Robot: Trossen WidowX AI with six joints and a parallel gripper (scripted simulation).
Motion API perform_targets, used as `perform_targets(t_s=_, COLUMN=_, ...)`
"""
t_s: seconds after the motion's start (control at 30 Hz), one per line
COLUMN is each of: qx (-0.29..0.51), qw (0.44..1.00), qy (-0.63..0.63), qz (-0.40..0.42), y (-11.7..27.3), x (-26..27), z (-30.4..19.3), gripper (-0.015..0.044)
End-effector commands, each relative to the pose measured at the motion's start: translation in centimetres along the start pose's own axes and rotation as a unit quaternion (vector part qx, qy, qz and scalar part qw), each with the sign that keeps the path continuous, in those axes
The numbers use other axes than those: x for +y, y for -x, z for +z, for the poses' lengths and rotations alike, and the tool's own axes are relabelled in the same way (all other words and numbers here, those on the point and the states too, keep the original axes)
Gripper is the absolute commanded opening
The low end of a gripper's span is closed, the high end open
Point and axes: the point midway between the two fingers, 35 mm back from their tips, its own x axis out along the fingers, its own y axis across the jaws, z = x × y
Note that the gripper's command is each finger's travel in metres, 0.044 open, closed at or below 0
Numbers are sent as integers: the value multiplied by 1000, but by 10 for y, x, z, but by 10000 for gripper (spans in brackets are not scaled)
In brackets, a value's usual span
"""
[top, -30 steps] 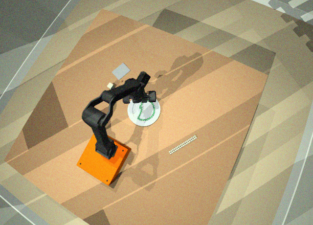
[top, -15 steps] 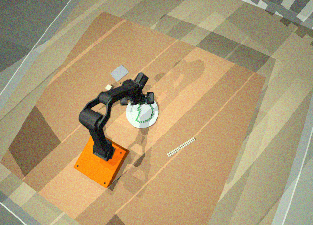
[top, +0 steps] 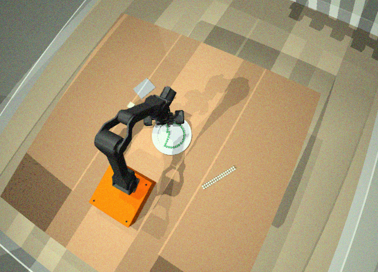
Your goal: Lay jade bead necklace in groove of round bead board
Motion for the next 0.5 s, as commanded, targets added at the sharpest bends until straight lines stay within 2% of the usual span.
perform_targets(t_s=0.0, qx=0, qw=1000, qy=0, qz=0, y=0, x=0, z=0, gripper=53)
perform_targets(t_s=0.47, qx=2, qw=1000, qy=-2, qz=2, y=4, x=1, z=-1, gripper=420)
